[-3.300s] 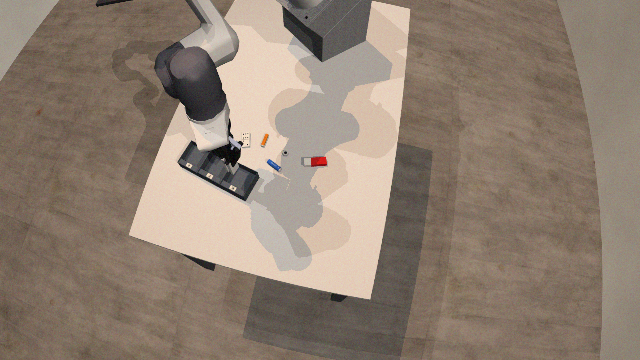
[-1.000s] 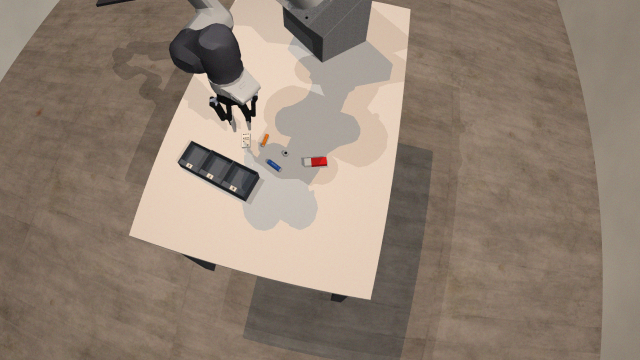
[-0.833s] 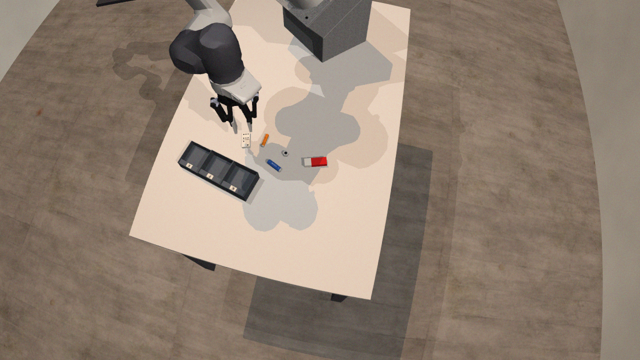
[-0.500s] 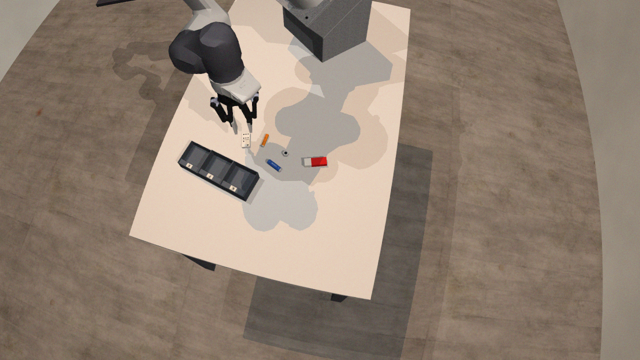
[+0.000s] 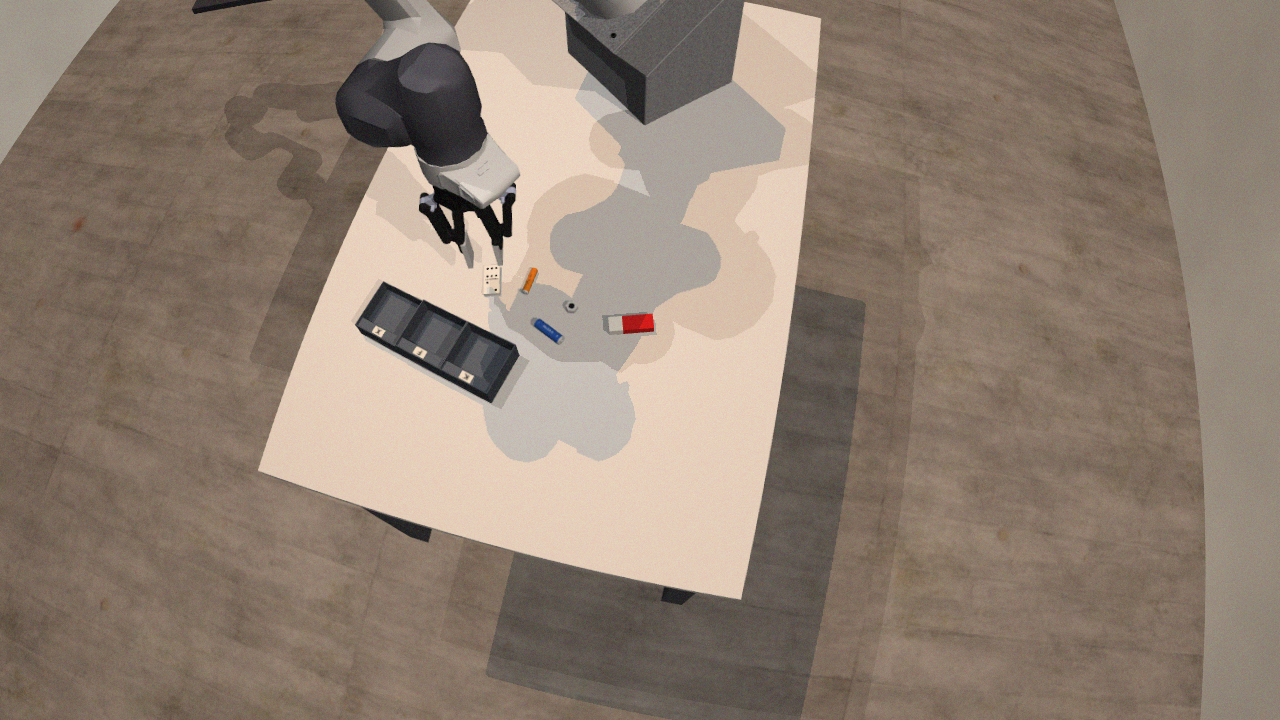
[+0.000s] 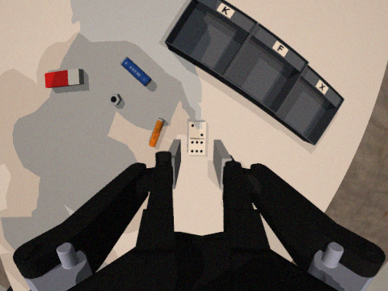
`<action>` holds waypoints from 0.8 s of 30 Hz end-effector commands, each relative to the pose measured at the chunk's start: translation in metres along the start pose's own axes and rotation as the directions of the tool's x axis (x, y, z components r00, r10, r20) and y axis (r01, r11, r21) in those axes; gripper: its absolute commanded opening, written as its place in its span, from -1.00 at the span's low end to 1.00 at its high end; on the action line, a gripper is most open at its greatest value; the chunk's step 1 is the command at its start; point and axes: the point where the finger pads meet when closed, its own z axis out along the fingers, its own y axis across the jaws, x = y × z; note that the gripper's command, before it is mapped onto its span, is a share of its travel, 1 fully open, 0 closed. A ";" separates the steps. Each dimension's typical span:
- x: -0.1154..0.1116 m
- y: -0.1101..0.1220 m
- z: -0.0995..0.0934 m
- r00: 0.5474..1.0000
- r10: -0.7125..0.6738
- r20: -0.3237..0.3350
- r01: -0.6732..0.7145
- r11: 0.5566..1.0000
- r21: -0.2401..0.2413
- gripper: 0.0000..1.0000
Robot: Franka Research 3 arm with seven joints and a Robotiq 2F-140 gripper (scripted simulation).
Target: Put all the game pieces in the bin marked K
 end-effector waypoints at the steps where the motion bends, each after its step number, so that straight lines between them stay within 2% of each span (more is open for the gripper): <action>1: 0.001 0.001 0.000 1.000 0.011 -0.004 -0.011 1.000 0.001 -0.51; 24: 0.001 0.002 0.004 1.000 0.011 -0.004 -0.011 1.000 0.001 -0.51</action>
